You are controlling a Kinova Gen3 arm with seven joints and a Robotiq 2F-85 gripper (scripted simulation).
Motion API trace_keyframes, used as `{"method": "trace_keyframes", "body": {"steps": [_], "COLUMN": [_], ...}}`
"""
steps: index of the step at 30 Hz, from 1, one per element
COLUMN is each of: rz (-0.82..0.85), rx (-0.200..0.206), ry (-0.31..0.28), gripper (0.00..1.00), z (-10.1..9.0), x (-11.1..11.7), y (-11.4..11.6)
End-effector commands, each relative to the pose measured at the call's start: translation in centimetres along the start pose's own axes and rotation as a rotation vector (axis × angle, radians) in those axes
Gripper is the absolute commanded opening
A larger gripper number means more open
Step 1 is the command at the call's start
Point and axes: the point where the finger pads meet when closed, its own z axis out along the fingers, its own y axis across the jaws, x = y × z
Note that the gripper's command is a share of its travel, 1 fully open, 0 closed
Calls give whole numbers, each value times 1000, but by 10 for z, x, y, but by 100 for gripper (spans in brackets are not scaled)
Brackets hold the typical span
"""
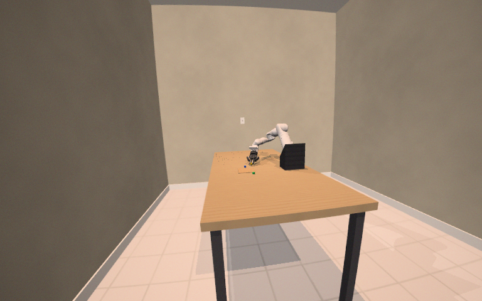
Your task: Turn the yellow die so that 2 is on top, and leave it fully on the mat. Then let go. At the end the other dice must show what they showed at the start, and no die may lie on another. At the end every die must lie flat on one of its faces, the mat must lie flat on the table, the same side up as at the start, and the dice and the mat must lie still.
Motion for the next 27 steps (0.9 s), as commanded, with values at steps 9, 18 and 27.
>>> {"method": "trace_keyframes", "body": {"steps": [9, 18, 27], "rz": [-9, -9, -9], "rx": [-5, -5, -5], "ry": [-4, -4, -4], "gripper": [11, 11, 11], "z": [2, 5, 6], "x": [-6, -12, -14], "y": [2, 2, 2]}}
